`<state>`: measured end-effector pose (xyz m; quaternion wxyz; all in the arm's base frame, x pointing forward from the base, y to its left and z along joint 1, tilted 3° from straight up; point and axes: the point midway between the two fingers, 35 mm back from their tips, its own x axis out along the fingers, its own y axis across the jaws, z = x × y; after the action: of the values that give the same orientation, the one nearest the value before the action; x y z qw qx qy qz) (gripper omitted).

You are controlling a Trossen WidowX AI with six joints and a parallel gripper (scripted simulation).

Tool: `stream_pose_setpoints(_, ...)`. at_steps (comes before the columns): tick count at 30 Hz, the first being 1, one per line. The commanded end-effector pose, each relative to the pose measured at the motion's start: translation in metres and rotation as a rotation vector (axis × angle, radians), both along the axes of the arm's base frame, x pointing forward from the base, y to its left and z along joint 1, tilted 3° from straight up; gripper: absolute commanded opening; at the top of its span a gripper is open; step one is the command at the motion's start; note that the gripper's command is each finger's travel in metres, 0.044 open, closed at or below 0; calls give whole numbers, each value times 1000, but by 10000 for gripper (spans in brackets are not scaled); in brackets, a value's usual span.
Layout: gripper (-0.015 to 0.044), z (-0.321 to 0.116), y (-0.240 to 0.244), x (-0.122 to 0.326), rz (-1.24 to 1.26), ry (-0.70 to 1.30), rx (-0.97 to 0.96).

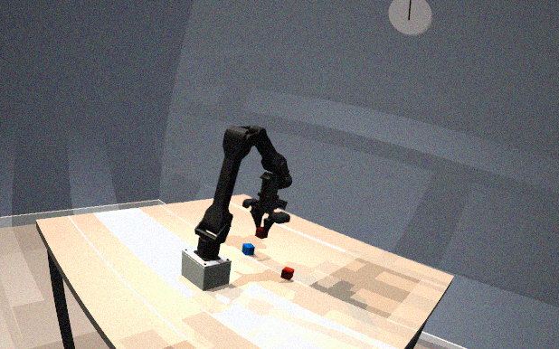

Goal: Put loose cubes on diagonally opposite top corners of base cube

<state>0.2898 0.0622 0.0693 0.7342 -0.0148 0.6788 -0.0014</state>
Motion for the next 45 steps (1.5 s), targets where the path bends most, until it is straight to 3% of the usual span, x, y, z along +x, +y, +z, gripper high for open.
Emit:
stream_pose_setpoints(1, 105, -3, 5, -1, -87, -2, 3)
stream_pose_setpoints(35, 105, -28, 65, -14, -1053, -21, 83)
stream_pose_setpoints(45, 105, -28, 66, -15, -1072, -22, 85)
